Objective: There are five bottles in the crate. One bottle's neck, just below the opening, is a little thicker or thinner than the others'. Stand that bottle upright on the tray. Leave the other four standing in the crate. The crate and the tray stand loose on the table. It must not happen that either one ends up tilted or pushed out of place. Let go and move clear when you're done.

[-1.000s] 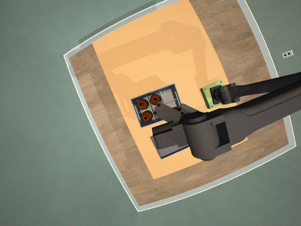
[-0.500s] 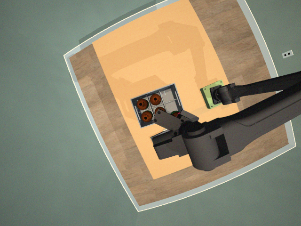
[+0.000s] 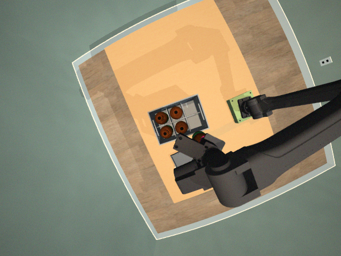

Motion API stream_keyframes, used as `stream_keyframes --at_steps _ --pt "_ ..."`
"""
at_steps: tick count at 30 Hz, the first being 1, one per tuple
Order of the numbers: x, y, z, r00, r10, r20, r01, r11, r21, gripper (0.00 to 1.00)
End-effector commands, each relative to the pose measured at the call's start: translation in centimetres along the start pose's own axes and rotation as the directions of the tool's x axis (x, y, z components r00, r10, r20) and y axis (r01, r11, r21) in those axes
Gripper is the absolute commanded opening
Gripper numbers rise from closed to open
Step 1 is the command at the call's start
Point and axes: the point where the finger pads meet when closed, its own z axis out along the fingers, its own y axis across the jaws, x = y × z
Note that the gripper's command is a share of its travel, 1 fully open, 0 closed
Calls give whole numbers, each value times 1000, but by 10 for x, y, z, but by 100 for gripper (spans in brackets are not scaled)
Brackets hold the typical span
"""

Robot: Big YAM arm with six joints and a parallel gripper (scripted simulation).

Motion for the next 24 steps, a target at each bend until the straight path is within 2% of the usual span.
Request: stream_keyframes --at_steps 1,12,13,15,24 --pt "-7 29 -35 998 9 58 -5 997 -75 0" --pt "4 50 -36 998 9 56 -5 997 -77 0" --pt "6 50 -41 998 9 64 -4 996 -88 0" --pt "8 56 -36 998 9 55 -5 997 -75 0" --pt "19 78 -36 999 8 51 -5 997 -76 0"
